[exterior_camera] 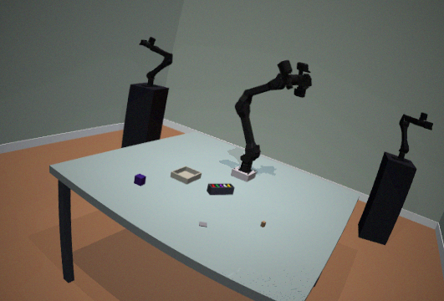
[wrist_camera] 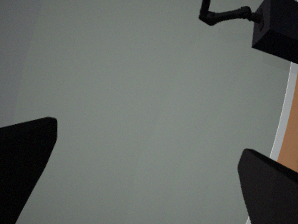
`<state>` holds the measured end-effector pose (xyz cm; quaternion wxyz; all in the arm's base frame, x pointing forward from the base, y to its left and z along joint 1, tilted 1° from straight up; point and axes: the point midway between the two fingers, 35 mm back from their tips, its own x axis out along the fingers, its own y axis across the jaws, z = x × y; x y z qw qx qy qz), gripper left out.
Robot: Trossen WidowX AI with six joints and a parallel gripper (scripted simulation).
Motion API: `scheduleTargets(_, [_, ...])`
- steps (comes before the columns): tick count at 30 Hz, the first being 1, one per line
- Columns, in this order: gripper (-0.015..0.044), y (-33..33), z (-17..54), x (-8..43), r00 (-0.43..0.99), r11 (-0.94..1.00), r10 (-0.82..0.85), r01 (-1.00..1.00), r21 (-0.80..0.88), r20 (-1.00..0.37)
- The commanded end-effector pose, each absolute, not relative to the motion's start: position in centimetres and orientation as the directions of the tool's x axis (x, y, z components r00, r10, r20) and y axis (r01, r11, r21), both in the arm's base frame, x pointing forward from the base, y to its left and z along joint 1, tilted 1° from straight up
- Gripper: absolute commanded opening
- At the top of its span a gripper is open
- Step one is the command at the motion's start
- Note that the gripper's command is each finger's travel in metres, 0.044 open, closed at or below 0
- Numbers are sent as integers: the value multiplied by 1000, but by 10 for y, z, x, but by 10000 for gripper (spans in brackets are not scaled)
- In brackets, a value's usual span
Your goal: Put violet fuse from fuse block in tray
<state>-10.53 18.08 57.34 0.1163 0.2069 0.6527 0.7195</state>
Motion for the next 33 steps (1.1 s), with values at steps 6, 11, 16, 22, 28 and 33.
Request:
scheduleTargets(6, [242,237,557,-69,-769,-133,618,101,986,162])
scheduleTargets(11, [111,282,532,-18,-614,-169,779,-11,986,127])
scheduleTargets(16, [74,316,493,52,-397,-128,917,-179,975,47])
scheduleTargets(22, [74,329,437,141,-117,47,988,-368,929,-96])
scheduleTargets(28, [74,310,374,225,142,308,951,-477,823,-274])
scheduleTargets(33, [74,273,318,284,308,534,845,-499,682,-436])
